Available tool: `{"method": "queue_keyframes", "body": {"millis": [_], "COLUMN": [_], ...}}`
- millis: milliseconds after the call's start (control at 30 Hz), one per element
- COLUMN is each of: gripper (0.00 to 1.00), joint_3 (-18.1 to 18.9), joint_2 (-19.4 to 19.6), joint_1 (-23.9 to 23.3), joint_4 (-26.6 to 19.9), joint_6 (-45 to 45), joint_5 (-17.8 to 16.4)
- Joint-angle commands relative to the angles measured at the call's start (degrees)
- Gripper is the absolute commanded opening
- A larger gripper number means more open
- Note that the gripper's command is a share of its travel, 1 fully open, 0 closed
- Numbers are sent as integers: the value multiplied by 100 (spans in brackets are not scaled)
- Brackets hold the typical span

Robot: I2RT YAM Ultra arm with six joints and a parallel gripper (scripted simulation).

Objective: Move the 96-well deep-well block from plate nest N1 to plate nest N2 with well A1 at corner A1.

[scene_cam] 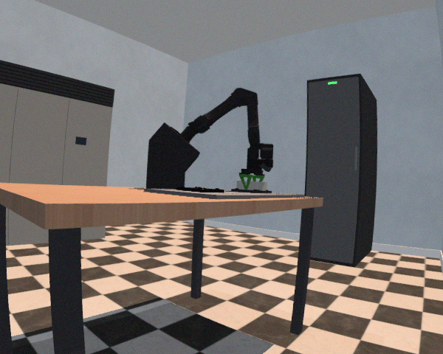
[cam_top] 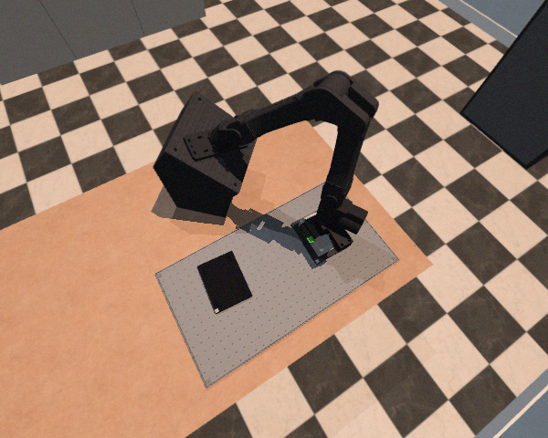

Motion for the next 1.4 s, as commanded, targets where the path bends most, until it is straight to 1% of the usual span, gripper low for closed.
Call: {"method": "queue_keyframes", "body": {"millis": [0,233,600,667,1167,1233,1367], "gripper": [0,0,0,0,0,0,0], "joint_3": [20,20,-68,-68,-138,-138,-146], "joint_2": [-38,-38,-424,-424,-938,-938,-1072], "joint_1": [-10,-10,-78,-78,-179,-179,-208], "joint_4": [15,15,-295,-295,-757,-757,-887], "joint_6": [2,2,-55,-55,-140,-140,-164], "joint_5": [28,28,-12,-12,-70,-70,-87]}}
